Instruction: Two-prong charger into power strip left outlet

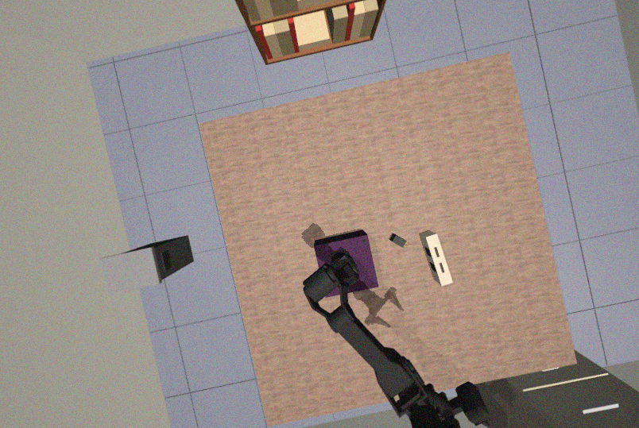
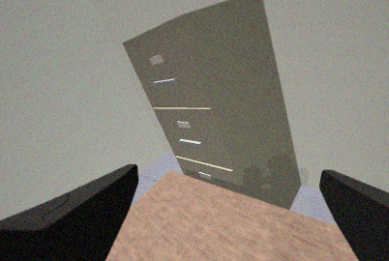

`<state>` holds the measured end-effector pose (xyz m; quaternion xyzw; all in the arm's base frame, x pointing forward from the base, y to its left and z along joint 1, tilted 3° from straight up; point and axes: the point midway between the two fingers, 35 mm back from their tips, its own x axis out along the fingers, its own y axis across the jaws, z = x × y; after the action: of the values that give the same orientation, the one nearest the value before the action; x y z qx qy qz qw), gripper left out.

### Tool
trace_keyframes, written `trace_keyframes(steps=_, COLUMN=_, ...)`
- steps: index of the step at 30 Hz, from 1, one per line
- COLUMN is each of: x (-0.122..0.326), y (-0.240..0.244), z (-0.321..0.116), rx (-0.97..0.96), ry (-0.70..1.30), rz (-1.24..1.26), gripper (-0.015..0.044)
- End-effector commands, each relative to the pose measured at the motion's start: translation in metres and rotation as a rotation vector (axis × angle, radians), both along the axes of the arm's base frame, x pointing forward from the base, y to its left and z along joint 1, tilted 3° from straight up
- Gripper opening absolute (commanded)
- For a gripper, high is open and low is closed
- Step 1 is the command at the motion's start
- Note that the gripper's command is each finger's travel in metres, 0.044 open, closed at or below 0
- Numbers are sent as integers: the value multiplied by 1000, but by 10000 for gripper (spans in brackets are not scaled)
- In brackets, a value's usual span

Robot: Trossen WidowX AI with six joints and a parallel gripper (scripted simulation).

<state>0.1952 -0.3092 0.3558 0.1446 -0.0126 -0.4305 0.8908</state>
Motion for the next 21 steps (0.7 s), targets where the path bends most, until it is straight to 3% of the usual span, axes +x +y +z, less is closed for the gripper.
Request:
trace_keyframes(steps=1, x=15, y=4, z=-21, rx=76, ry=16, rz=31, gripper=440)
trace_keyframes(steps=21, x=86, y=52, z=-116, rx=414, ry=152, rz=190, gripper=440)
